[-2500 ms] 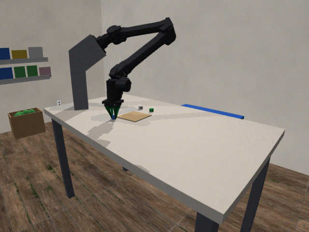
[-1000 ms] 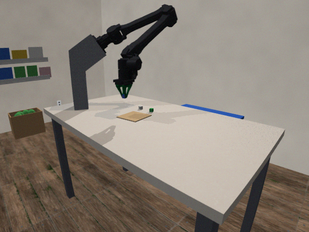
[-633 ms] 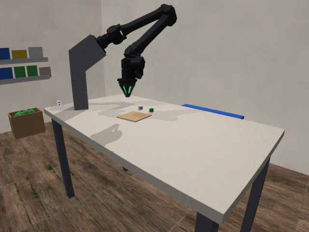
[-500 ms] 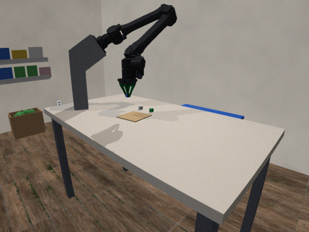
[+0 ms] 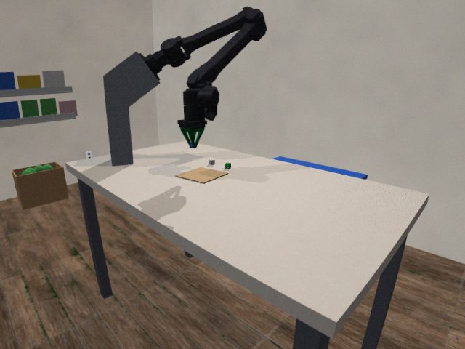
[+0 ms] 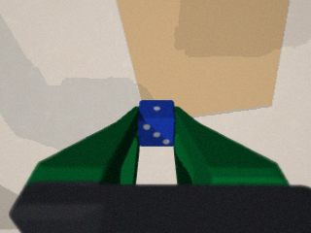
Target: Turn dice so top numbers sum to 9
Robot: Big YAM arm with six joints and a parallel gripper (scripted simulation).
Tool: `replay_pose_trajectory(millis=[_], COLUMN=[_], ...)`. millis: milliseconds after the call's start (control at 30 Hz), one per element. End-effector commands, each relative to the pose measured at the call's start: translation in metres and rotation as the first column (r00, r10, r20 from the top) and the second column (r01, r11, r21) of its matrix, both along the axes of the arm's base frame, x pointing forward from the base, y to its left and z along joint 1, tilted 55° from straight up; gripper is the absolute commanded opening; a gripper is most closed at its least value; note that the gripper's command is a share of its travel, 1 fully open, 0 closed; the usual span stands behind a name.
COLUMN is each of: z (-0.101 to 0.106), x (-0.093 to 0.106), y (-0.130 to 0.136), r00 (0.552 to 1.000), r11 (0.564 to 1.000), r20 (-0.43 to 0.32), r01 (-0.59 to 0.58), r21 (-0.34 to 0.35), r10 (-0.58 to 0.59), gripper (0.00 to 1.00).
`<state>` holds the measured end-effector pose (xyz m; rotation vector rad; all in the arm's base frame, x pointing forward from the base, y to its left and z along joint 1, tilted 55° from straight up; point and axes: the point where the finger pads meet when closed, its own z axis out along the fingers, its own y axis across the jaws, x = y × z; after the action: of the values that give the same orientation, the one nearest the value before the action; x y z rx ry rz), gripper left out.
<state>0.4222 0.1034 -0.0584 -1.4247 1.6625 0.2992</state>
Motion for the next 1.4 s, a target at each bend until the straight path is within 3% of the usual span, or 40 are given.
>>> replay_pose_trajectory(millis=[0, 667, 767, 867, 933, 1367], z=[-0.008, -0.051, -0.049, -0.054, -0.058, -0.054], x=[0.001, 0.033, 0.028, 0.035, 0.025, 0.027], y=[0.012, 0.065, 0.058, 0.068, 0.067, 0.066], r00=[1.000, 1.000, 1.000, 1.000, 0.999, 1.000], r11=[1.000, 1.000, 1.000, 1.000, 1.000, 1.000], r20=[-0.012, -0.013, -0.020, -0.015, -0.040, -0.029], r01=[-0.008, -0.008, 0.006, -0.009, -0.009, -0.008], r21=[0.008, 0.009, 0.009, 0.010, 0.007, 0.006], r10=[0.009, 0.008, -0.006, 0.009, 0.010, 0.008], gripper=[0.15, 0.15, 0.15, 0.15, 0.15, 0.15])
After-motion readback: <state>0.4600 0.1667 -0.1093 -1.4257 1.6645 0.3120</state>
